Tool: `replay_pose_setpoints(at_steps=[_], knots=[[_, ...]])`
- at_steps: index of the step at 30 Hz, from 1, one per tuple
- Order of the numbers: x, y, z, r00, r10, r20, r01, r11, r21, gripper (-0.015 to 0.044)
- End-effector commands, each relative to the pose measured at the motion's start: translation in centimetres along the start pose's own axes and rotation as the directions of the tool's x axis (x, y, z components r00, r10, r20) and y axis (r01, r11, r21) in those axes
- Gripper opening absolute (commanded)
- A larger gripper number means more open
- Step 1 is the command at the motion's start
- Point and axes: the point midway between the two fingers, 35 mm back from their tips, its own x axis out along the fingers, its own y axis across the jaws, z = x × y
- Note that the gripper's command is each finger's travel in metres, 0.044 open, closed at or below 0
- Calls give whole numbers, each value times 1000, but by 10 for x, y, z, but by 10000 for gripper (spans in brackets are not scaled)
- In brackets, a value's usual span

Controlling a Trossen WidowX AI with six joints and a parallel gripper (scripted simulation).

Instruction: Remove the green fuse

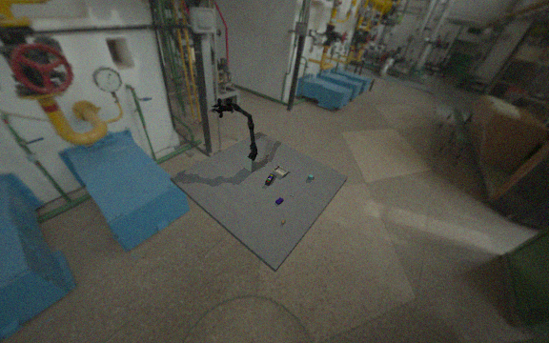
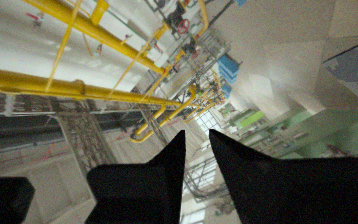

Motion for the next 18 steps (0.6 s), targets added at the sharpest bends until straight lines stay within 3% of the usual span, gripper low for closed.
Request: replay_pose_setpoints(at_steps=[1,2,10,18], knots=[[2,-1,-2,1000,-3,-4,3,1000,-6,95],[6,-3,-9,1000,-13,-17,13,1000,-25,70],[65,-51,-123,963,-180,-199,108,939,-325,70],[95,-123,-250,857,-373,-356,82,780,-621,70]])
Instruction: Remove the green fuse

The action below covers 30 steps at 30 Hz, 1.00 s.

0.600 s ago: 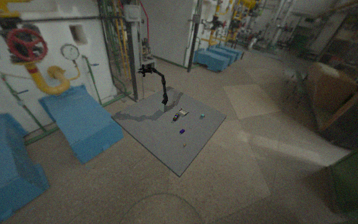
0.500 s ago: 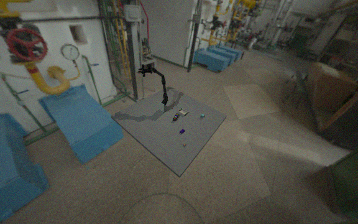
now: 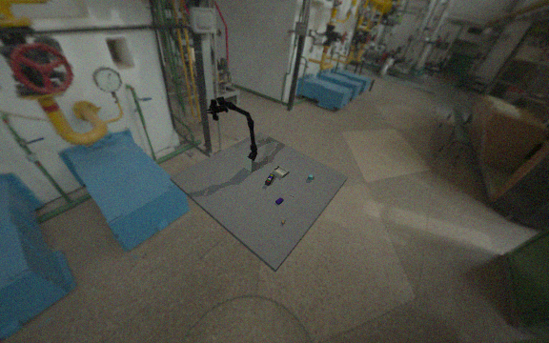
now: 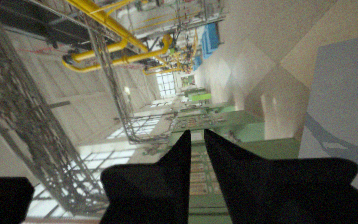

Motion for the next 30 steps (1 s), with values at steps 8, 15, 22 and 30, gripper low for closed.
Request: replay_pose_setpoints(at_steps=[8,15,22,30], knots=[[84,-16,-181,932,-176,-317,14,891,-453,70],[106,-51,-304,822,-327,-466,-106,717,-689,70],[101,-107,-418,672,-494,-552,-308,491,-815,70],[63,-195,-530,463,-692,-554,-597,218,-772,70]])
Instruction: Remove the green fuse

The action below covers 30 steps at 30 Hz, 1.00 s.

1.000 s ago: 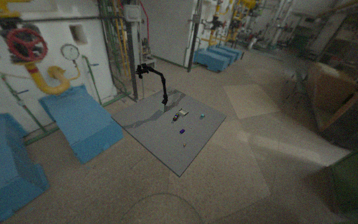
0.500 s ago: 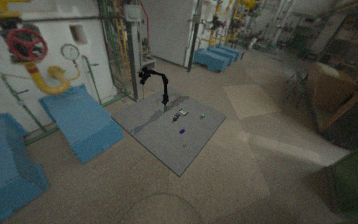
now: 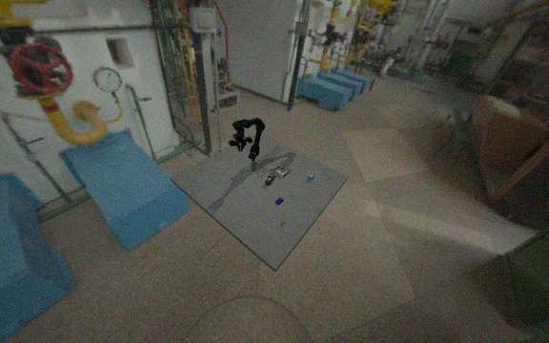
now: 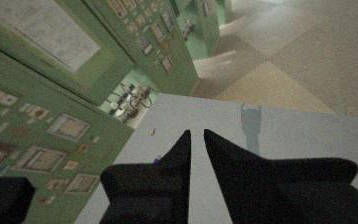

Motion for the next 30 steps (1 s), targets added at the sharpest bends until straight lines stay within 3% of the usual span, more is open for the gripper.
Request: replay_pose_setpoints(at_steps=[1,7,14,23,30], knots=[[41,37,-44,990,11,-142,-39,980,-193,70],[95,84,-129,932,-19,-362,-165,867,-470,70],[131,113,-246,800,-120,-588,-399,624,-671,70],[129,104,-401,547,-337,-766,-740,233,-631,70],[126,100,-413,526,-356,-773,-763,206,-613,70]])
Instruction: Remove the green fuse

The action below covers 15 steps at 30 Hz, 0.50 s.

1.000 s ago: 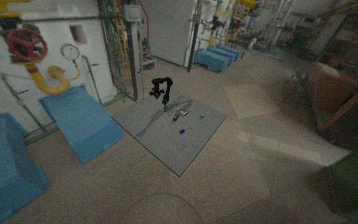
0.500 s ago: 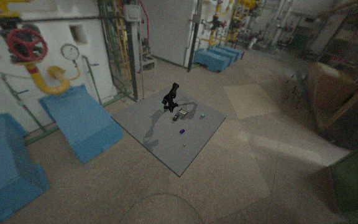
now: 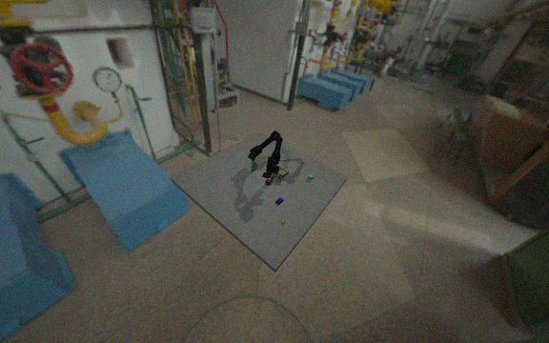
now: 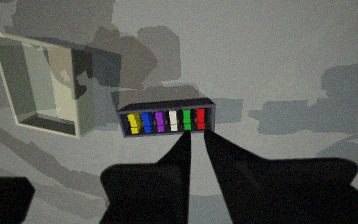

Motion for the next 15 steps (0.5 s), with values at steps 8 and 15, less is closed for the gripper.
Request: replay_pose_setpoints(at_steps=[8,15], knots=[[5,4,0,1000,5,0,-5,1000,-28,70],[12,5,0,1000,5,0,-5,1000,-28,70]])
